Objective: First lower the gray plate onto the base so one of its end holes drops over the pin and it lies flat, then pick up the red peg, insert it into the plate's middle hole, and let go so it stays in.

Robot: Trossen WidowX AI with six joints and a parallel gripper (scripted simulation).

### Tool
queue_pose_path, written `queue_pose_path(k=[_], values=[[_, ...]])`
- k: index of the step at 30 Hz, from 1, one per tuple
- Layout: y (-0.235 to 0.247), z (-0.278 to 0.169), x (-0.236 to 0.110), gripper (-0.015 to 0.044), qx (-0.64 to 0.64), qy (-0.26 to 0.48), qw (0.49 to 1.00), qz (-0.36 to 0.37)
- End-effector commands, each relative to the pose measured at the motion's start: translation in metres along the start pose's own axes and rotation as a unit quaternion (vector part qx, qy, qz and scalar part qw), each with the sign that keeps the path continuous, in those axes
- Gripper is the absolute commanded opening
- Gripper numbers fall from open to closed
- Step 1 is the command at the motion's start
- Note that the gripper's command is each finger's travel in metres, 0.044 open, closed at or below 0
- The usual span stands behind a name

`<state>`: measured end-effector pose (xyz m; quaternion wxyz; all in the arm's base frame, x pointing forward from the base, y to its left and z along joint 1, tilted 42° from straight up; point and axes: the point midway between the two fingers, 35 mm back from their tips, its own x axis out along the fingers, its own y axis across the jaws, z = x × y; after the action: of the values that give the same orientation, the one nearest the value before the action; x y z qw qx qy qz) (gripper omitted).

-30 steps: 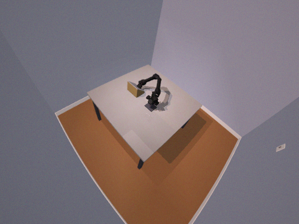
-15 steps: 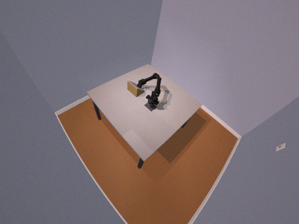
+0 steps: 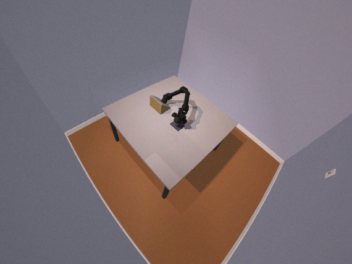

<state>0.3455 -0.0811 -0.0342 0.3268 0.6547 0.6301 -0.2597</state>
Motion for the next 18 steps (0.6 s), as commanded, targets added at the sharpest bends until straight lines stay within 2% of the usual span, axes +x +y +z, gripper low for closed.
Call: queue_pose_path(k=[1,18], values=[[-0.001,0.0,0.009,0.0,0.002,0.001,1.0,-0.002],[-0.001,0.0,0.029,0.0,0.002,0.002,1.0,-0.002]])
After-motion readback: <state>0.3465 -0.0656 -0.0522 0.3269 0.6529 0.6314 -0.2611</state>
